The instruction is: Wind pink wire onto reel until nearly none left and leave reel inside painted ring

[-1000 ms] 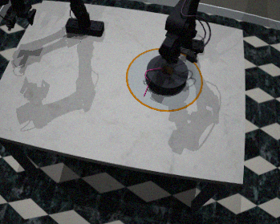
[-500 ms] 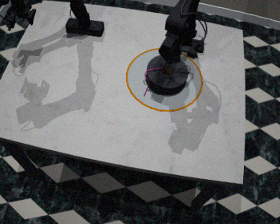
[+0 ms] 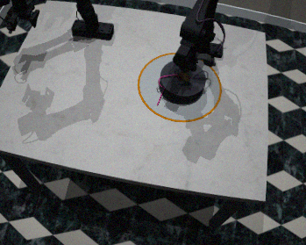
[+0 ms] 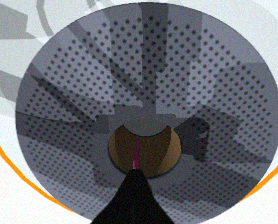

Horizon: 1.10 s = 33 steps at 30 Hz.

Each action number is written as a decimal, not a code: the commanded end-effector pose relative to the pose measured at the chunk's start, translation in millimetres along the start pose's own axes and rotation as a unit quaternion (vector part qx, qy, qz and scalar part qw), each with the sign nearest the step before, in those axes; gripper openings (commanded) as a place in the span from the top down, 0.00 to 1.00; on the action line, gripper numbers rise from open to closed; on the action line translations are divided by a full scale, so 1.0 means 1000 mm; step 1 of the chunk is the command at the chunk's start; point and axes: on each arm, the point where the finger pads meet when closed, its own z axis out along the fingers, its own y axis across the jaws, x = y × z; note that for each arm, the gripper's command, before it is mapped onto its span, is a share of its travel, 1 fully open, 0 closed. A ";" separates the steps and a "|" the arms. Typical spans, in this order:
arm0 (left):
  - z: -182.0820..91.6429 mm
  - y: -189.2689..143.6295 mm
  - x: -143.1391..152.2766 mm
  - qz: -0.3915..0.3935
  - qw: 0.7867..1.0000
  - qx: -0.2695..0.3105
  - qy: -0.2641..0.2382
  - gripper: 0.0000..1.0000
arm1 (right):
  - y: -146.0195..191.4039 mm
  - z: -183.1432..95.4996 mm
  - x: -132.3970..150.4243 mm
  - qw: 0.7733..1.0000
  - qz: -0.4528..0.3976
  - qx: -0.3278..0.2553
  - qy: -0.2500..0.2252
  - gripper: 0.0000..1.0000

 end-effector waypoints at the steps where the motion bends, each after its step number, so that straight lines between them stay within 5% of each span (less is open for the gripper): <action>1: 0.011 -0.010 0.005 0.002 1.000 0.018 -0.001 1.00 | -0.001 -0.016 -0.004 1.000 -0.001 0.019 -0.016 0.00; 18: 0.050 -0.014 0.005 0.002 1.000 0.018 -0.001 1.00 | -0.001 -0.016 -0.004 1.000 -0.001 0.019 -0.016 0.00; 33: 0.048 -0.011 0.001 0.002 1.000 0.018 -0.001 1.00 | -0.001 -0.016 -0.004 1.000 -0.001 0.019 -0.016 0.00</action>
